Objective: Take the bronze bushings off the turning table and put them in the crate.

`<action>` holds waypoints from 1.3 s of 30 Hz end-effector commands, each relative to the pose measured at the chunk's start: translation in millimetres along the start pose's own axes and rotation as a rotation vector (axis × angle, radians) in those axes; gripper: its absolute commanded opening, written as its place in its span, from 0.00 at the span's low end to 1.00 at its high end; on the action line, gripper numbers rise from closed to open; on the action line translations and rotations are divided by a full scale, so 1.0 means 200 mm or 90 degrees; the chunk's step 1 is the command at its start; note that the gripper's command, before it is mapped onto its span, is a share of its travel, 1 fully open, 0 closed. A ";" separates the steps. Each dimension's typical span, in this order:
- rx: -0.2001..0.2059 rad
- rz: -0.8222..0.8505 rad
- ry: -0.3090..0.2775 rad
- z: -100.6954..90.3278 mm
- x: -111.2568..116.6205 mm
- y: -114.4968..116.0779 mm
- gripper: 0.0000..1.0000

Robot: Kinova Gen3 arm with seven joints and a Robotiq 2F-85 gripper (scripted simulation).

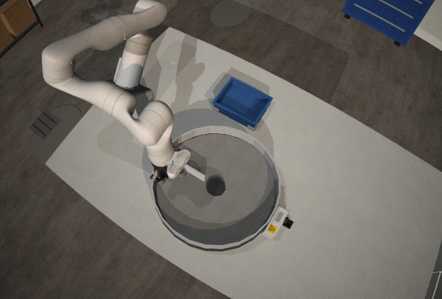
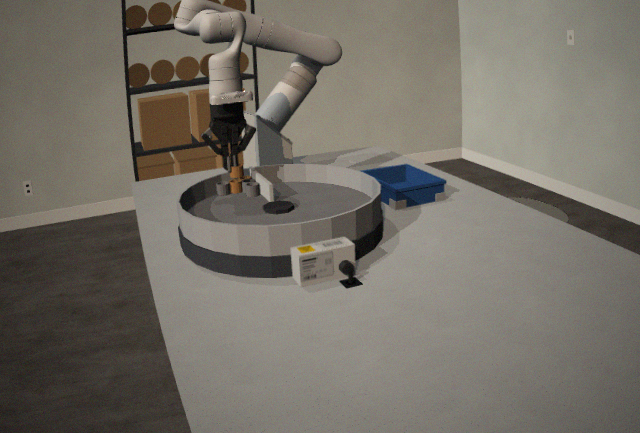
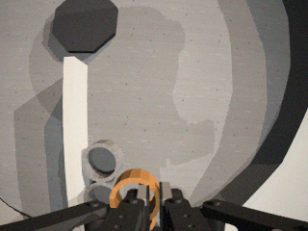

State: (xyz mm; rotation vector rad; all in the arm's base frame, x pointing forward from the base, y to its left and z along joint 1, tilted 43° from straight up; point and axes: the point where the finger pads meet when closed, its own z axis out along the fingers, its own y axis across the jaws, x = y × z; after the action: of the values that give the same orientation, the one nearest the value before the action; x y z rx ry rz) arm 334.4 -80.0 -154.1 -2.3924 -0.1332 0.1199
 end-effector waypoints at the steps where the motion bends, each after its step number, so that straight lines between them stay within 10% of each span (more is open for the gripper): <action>1: -0.001 0.000 0.001 -0.01 0.00 0.00 0.00; 39: -0.001 0.000 0.001 -0.21 0.00 0.00 0.00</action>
State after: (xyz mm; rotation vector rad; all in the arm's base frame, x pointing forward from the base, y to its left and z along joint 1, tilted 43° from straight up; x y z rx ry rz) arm 339.4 -107.5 -124.1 -2.3928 -0.1329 0.1199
